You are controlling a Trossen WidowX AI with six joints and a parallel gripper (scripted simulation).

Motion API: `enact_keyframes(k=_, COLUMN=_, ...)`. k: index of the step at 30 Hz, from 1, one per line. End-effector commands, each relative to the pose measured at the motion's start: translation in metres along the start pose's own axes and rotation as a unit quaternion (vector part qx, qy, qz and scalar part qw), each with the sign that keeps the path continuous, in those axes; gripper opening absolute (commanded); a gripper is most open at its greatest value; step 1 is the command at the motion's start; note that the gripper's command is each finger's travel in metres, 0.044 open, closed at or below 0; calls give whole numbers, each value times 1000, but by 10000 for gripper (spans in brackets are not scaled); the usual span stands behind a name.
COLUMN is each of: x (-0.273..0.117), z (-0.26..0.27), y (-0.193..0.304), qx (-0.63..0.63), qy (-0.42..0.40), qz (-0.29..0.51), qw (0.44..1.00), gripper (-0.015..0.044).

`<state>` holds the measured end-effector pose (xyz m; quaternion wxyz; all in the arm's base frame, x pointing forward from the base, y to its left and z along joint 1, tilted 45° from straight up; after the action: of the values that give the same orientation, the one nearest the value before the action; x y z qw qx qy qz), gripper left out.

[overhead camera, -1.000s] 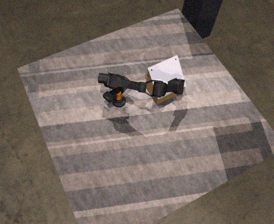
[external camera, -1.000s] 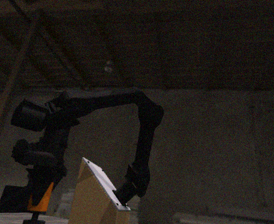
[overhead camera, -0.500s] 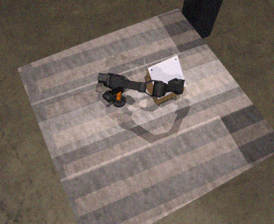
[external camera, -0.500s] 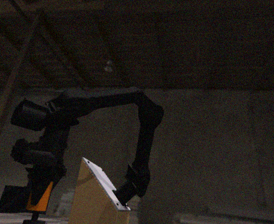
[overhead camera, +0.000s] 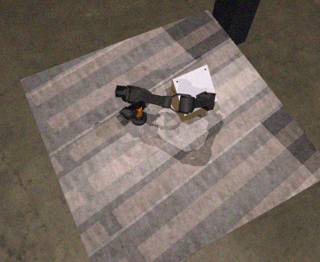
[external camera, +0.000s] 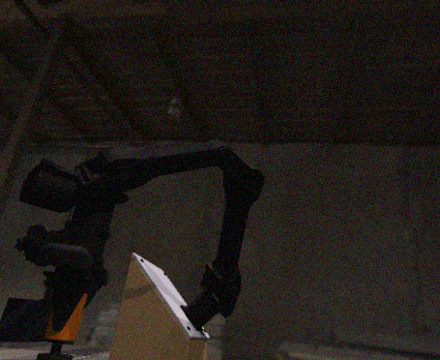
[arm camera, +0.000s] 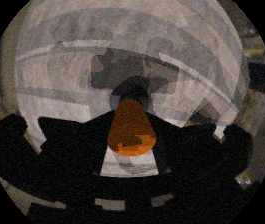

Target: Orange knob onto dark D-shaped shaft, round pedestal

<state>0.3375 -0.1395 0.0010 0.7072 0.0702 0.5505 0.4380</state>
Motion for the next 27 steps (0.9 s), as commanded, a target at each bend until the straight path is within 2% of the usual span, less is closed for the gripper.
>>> enact_keyframes(k=1, x=0, z=-3, y=2, qx=0, qy=-1, qz=-1, qw=1000, gripper=0)
enact_keyframes(k=27, x=-3, z=0, y=-1, qx=5, qy=-1, qz=-1, qw=1000, gripper=0)
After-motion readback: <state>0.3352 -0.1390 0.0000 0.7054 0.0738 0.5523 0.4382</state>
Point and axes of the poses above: the point midway between the two fingers, 35 mm back from their tips, its own x axis out along the fingers, its own z axis across the jaws, y = z × x, the point moved 10 cm from there along -x, back along the fingers, and after that the axes turned 15 degrees about -x, right-handed, at the moved point
